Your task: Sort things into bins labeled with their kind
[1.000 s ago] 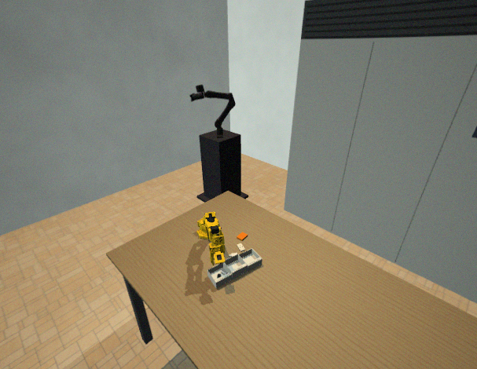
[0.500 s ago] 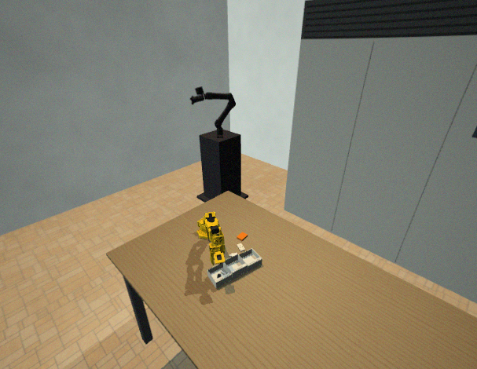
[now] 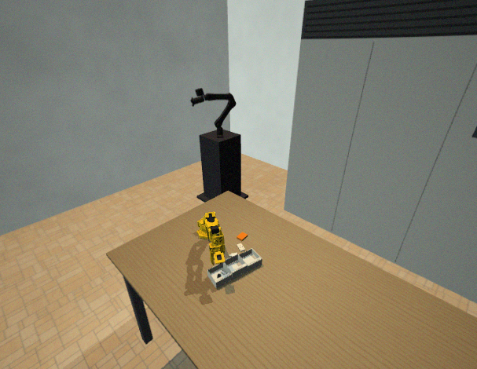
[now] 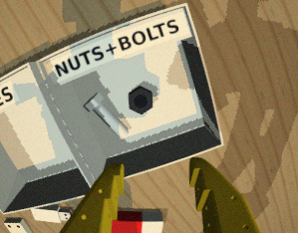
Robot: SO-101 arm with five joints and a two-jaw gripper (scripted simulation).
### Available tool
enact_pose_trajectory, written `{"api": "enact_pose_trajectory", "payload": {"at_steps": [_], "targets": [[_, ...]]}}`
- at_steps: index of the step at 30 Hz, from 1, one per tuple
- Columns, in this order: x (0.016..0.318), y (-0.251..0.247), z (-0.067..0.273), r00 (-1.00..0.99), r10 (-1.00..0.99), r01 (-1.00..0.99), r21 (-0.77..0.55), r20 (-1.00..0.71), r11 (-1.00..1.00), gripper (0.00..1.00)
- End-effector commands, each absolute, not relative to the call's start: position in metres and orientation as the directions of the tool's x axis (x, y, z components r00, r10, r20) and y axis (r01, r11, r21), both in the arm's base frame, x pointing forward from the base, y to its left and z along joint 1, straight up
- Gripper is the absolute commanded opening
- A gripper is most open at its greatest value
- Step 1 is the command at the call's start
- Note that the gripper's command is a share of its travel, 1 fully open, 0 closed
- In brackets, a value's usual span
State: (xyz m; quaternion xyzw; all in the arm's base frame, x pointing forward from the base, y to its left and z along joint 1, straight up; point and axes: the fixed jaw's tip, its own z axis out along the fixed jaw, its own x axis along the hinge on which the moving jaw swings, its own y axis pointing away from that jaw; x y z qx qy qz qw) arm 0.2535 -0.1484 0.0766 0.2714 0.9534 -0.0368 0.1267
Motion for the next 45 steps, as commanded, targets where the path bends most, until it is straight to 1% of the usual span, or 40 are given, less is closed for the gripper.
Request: {"api": "enact_pose_trajectory", "payload": {"at_steps": [1, 13, 19, 25, 27, 32, 36, 41, 45], "targets": [[0.256, -0.152, 0.092, -0.805, 0.499, 0.527, -0.002, -0.32, 0.85, 0.17], [0.256, -0.151, 0.092, -0.806, 0.499, 0.527, -0.002, -0.319, 0.85, 0.17], [0.26, -0.138, 0.091, -0.814, 0.495, 0.517, 0.009, -0.304, 0.856, 0.17], [0.267, -0.102, 0.088, -0.837, 0.481, 0.49, 0.033, -0.261, 0.871, 0.19], [0.267, -0.102, 0.088, -0.837, 0.481, 0.49, 0.033, -0.261, 0.871, 0.19], [0.266, -0.057, 0.083, -0.864, 0.46, 0.46, 0.051, -0.206, 0.887, 0.21], [0.259, -0.02, 0.078, -0.886, 0.437, 0.434, 0.057, -0.156, 0.899, 0.23], [0.242, 0.02, 0.072, -0.908, 0.407, 0.404, 0.051, -0.099, 0.913, 0.26], [0.235, 0.032, 0.07, -0.915, 0.396, 0.394, 0.046, -0.081, 0.918, 0.27]]}}
